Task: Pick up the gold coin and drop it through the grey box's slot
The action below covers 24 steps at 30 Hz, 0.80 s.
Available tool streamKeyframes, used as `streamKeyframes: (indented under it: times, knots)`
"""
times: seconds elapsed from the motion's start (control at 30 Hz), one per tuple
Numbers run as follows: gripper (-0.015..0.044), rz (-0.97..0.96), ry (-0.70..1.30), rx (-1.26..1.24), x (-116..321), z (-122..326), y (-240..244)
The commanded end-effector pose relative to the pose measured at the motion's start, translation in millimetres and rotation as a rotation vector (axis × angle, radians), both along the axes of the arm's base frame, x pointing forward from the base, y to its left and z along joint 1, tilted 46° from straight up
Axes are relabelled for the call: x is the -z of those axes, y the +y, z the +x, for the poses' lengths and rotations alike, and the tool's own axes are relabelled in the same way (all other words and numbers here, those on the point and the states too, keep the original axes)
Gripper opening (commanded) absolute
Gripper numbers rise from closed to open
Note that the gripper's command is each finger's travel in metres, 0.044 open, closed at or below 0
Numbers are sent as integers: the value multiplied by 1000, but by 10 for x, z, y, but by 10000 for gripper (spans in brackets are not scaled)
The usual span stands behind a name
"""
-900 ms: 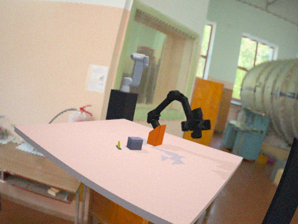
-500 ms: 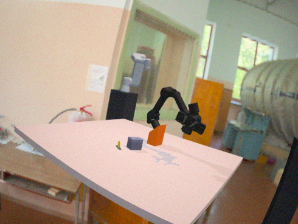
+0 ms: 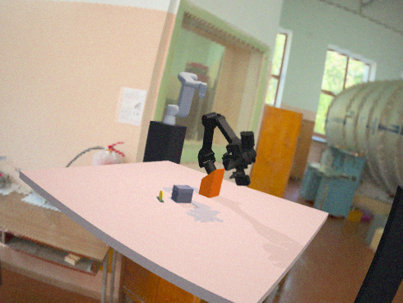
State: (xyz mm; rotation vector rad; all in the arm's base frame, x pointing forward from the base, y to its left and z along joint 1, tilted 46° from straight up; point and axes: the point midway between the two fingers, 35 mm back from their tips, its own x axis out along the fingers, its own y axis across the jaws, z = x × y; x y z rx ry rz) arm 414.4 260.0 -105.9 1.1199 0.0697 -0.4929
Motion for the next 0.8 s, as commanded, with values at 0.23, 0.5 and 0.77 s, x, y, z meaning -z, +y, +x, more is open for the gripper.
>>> streamKeyframes:
  times: [0.23,0.5,0.77]
  knots:
    - [161,-816,675,-179,-419,420,-1044]
    - [161,-1101,1036,-352,-666,393,-1617]
    - [161,-1307,1395,-610,-952,222,-2188]
